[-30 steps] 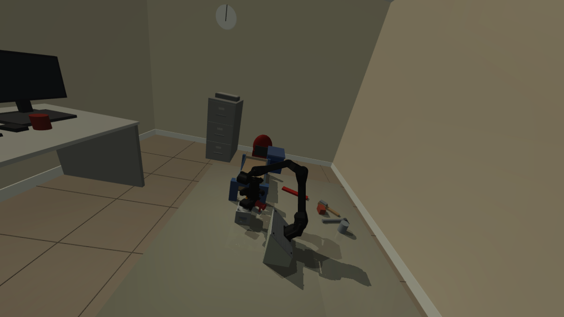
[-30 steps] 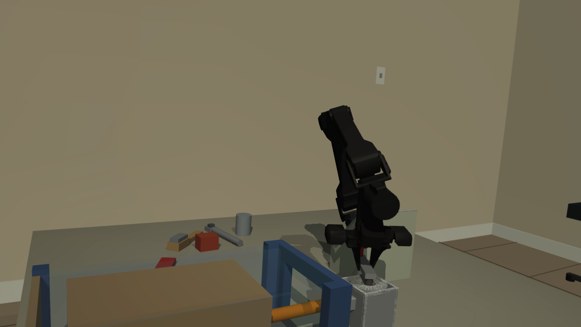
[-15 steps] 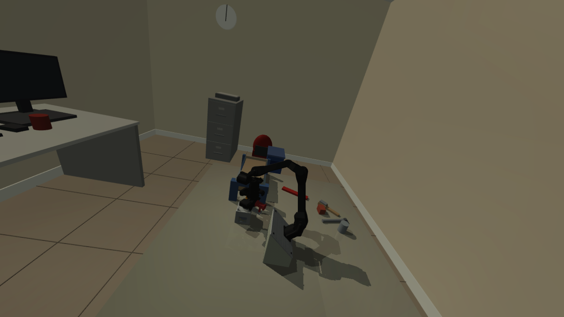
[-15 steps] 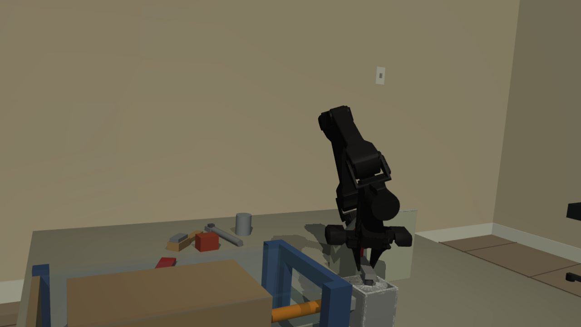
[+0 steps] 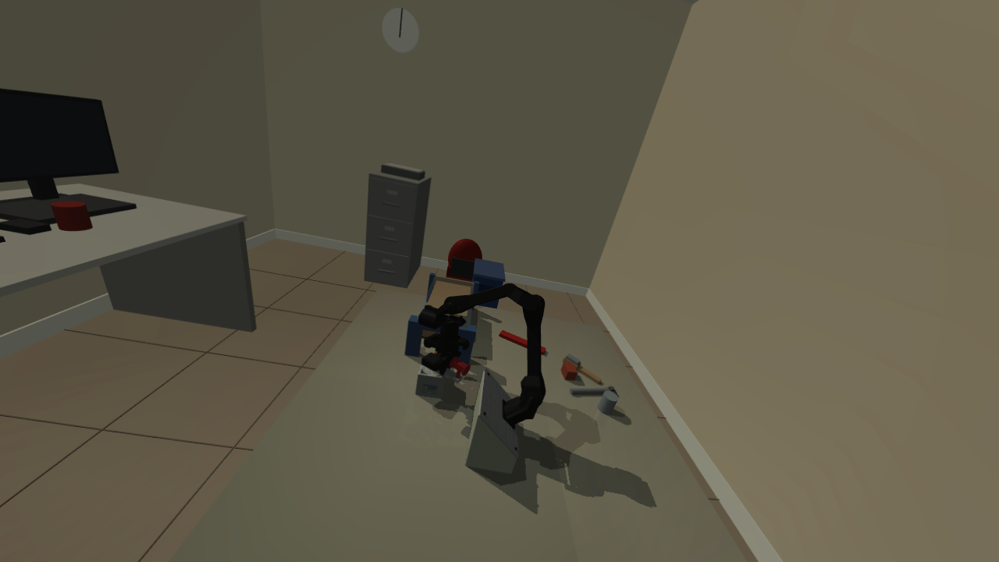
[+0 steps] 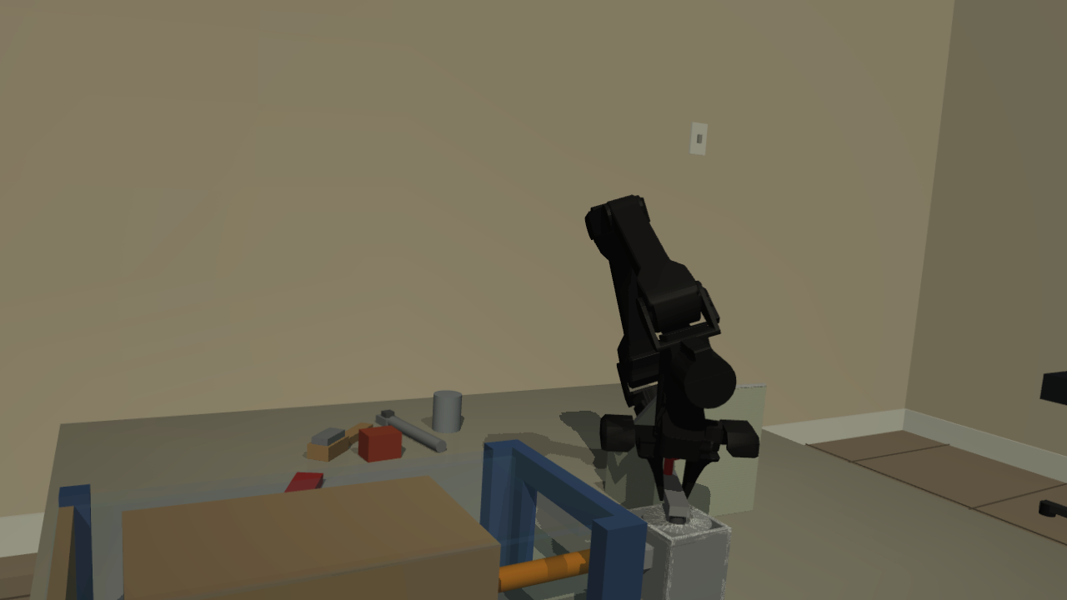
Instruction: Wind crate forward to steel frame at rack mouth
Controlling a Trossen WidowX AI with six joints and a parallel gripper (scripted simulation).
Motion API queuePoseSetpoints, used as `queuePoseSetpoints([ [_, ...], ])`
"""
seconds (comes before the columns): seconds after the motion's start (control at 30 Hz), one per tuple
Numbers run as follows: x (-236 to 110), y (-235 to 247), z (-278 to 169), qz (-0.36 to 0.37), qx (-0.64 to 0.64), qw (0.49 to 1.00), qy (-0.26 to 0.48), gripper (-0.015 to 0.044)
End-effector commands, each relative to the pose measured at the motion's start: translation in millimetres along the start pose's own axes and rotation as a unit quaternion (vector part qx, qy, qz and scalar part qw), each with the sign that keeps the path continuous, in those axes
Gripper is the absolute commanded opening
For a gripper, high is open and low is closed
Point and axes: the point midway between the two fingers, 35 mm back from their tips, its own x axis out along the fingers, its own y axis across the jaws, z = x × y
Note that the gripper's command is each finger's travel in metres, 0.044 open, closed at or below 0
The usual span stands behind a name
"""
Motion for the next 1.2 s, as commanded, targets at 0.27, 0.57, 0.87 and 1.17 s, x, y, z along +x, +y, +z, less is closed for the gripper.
queuePoseSetpoints([
  [0.27,6.7,-2.1,0.7,-0.002,-0.019,1.000,0.000,0.0000],
  [0.57,9.2,-0.1,0.3,-0.001,0.001,1.000,-0.001,0.0000],
  [0.87,10.2,0.8,-0.1,0.000,0.006,1.000,-0.001,0.0000],
  [1.17,10.7,2.6,0.0,0.001,0.026,1.000,-0.001,0.0000],
])
